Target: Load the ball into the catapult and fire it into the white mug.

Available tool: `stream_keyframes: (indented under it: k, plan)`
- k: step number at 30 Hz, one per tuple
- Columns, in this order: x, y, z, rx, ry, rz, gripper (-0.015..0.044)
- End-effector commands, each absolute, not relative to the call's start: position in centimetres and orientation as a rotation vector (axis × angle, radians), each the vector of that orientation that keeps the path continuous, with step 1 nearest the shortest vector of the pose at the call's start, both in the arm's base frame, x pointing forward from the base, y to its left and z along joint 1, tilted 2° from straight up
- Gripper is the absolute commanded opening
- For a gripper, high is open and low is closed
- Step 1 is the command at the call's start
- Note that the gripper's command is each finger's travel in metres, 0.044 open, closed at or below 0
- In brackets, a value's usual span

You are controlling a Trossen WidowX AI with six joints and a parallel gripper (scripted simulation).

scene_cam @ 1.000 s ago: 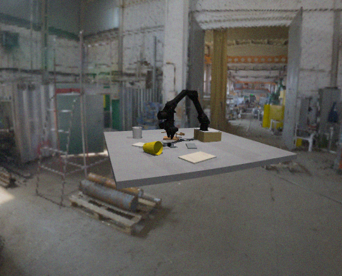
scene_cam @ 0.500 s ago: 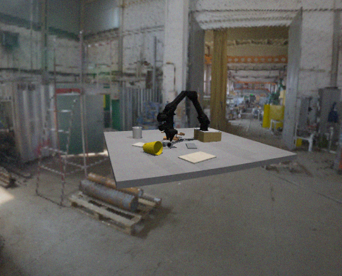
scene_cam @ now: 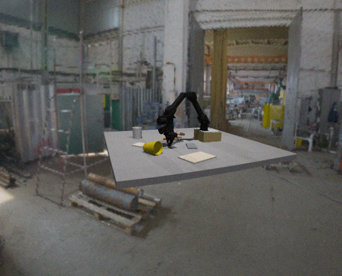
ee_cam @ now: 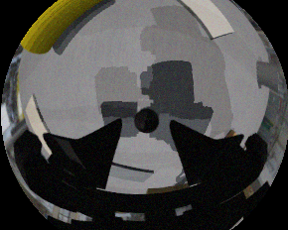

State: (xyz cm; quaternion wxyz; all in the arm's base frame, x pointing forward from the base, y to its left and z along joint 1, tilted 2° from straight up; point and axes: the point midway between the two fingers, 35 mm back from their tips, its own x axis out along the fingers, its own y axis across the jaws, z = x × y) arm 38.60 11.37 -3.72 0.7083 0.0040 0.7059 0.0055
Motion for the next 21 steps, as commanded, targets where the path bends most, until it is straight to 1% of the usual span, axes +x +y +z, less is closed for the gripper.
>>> stream_keyframes:
  k: [1,5,11,18,21]
  plan:
    - [38.51,11.30,-4.67,0.012,1.573,0.005,0.0300]
    - [38.49,11.29,-5.06,0.012,1.573,0.005,0.0300]
    - [38.49,11.29,-5.06,0.012,1.573,0.005,0.0142]
    - [38.49,11.29,-5.06,0.012,1.573,0.005,0.0096]
    - [38.59,11.32,-4.54,0.012,1.572,0.005,0.0017]
